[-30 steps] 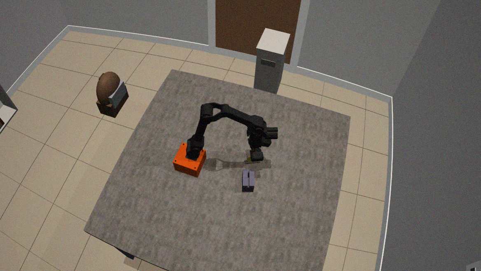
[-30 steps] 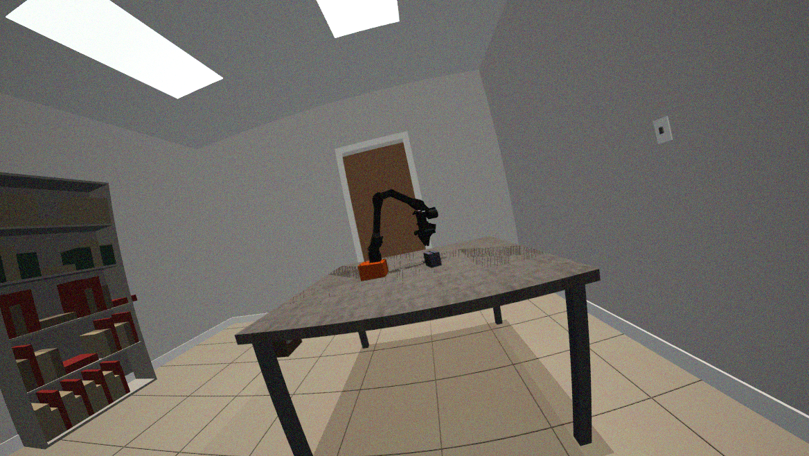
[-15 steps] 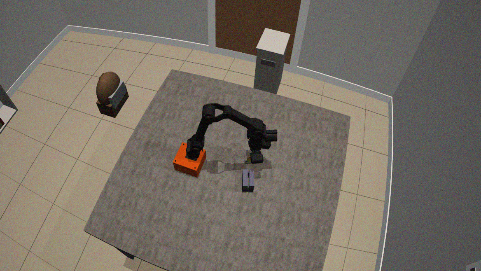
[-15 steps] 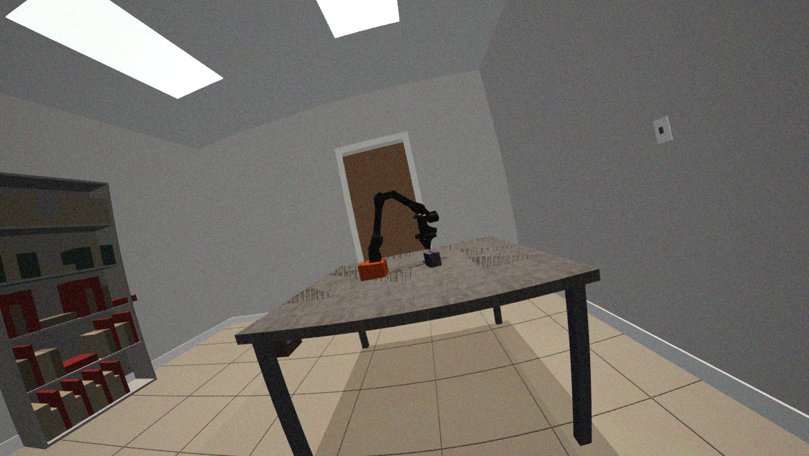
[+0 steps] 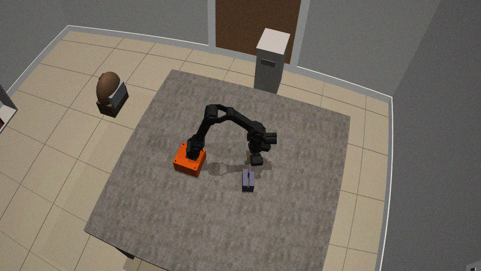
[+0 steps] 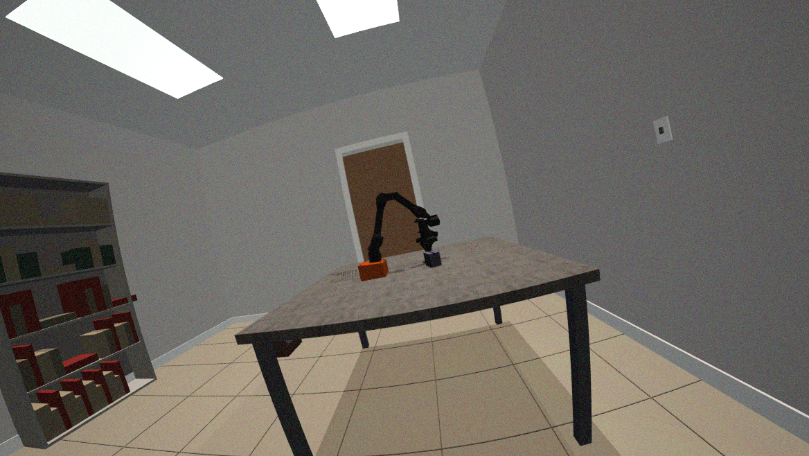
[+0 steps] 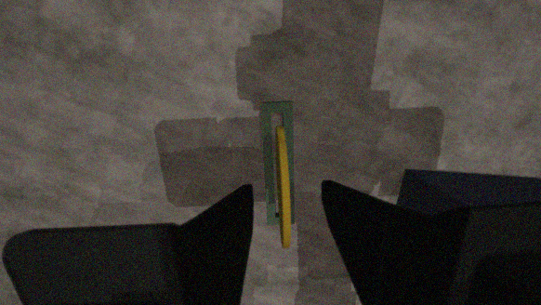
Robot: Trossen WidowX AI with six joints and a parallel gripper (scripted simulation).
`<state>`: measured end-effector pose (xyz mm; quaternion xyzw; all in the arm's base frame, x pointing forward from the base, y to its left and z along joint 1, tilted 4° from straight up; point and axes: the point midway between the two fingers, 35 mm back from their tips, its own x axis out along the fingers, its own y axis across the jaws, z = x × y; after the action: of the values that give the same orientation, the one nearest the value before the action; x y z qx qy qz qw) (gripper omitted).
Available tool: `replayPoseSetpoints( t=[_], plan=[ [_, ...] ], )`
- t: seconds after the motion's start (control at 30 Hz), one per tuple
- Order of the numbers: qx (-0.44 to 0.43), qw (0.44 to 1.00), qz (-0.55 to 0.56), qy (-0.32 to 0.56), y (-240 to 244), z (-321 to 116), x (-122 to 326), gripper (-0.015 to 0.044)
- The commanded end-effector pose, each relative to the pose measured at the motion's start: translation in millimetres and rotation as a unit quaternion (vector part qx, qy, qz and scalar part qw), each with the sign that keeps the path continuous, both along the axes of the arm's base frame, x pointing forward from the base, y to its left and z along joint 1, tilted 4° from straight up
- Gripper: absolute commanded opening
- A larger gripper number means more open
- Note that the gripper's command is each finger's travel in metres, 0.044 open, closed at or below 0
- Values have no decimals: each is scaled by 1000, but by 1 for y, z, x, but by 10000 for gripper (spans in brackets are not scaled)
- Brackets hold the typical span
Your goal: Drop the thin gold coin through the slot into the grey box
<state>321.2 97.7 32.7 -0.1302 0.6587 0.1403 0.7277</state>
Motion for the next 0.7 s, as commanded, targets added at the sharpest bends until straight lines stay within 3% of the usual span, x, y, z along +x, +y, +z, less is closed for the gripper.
replayPoseSetpoints(
  t=[0.0, 0.67],
  plan=[
    [1, 1000, -3, 3, 0, -7, -1, 161],
    [1, 1000, -2, 3, 1, -39, -1, 161]
  ],
)
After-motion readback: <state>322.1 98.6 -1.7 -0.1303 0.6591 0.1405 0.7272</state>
